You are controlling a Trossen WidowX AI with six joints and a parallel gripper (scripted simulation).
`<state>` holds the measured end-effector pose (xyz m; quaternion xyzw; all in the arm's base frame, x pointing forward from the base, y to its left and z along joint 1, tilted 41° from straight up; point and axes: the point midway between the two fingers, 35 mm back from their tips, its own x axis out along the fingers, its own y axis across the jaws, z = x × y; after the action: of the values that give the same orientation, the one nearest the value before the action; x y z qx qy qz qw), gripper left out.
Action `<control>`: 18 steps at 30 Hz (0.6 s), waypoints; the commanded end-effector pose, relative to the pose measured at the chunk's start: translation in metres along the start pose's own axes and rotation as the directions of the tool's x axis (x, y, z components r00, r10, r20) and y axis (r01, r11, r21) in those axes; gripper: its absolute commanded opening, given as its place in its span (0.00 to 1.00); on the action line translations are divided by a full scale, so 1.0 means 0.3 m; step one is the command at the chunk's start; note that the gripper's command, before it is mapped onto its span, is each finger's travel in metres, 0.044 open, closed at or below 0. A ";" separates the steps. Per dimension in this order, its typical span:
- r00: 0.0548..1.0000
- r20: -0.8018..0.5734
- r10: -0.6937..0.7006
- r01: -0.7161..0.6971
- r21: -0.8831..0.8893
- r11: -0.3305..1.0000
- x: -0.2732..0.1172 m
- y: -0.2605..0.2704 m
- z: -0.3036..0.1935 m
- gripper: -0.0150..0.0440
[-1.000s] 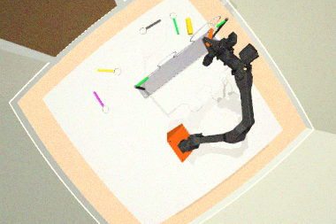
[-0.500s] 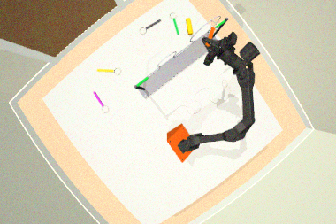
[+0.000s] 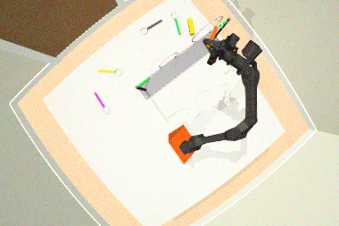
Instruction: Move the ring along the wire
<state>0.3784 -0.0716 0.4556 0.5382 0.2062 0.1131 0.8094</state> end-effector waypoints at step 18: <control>0.993 0.025 -0.115 0.118 -0.238 0.964 -0.001 -0.022 0.007 0.00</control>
<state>0.3784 -0.0752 0.4494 0.4431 0.2186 0.0903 0.8647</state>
